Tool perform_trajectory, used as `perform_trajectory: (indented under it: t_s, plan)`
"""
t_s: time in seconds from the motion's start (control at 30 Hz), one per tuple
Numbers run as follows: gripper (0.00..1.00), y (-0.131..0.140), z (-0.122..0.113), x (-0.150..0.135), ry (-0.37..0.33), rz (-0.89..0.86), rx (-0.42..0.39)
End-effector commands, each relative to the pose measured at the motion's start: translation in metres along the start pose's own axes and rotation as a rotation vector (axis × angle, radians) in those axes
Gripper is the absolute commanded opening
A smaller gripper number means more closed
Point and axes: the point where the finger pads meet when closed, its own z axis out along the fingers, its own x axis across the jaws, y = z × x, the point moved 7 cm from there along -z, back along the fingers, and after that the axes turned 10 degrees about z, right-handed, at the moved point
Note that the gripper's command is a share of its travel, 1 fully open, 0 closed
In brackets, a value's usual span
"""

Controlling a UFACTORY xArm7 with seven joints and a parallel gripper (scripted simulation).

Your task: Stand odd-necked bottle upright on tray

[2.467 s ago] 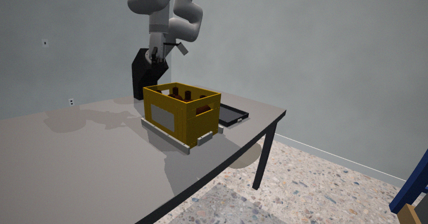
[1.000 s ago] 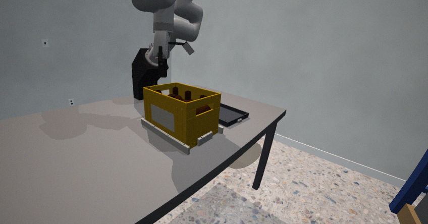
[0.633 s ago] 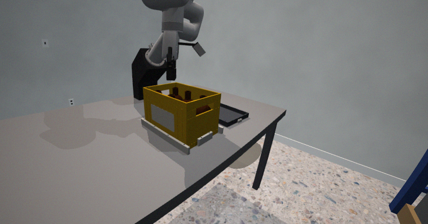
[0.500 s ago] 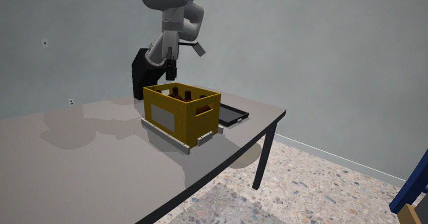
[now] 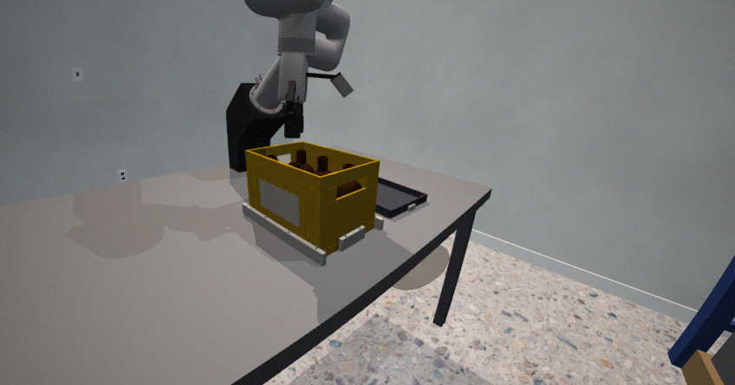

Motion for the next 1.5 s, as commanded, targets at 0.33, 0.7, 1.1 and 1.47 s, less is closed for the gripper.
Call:
perform_trajectory:
  t_s: [0.33,0.7,1.1,1.47]
  plan:
    - [0.65,0.0,-0.001,0.001,0.002,0.0,0.001]
    - [0.65,0.0,0.0,0.001,0.002,0.0,0.001]
    - [0.65,0.0,0.008,0.001,0.002,0.0,0.001]
    - [0.65,0.0,0.022,0.001,0.002,0.0,0.001]
